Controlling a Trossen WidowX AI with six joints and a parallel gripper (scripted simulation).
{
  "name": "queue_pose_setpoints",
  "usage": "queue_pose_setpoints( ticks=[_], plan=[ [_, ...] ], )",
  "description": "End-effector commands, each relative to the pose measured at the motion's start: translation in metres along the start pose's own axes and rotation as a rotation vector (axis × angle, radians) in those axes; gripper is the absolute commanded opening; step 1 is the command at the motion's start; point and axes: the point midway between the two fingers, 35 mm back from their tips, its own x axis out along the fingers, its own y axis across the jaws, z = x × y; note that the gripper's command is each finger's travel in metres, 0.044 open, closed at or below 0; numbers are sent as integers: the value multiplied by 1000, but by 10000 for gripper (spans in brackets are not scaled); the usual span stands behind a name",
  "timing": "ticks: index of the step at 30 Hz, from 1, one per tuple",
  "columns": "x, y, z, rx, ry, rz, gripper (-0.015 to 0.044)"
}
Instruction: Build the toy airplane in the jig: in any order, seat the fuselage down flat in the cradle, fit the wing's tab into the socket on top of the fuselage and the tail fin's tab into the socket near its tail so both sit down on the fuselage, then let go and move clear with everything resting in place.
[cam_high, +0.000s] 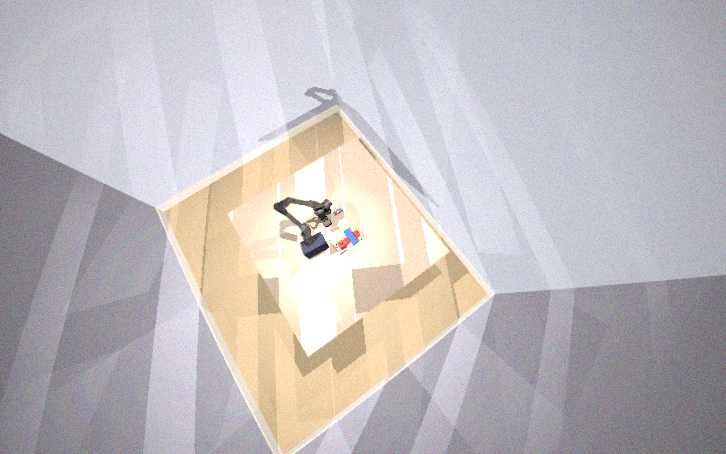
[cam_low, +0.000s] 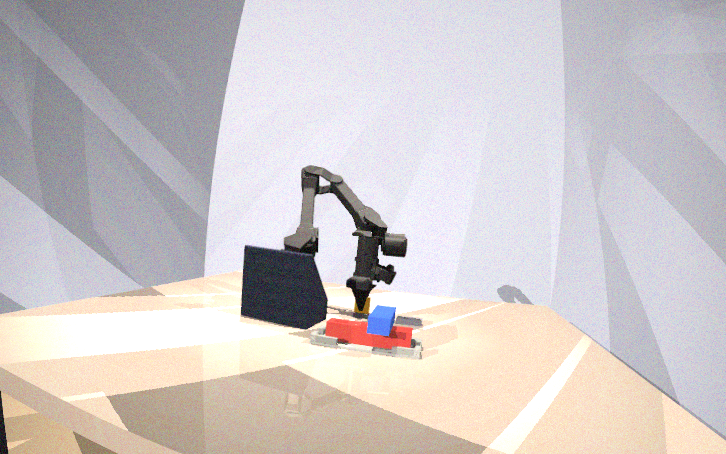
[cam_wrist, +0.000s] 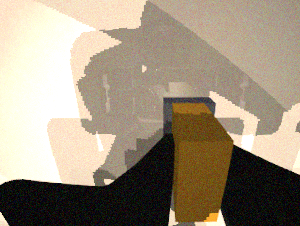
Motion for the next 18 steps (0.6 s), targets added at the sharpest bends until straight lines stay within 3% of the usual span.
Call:
queue_pose_setpoints(
  ticks=[1, 18],
  plan=[
    [-1, -1, 1, -1, 2, -6, 0],
    [-40, -5, 8, -17, 19, -32, 0]
  ],
)
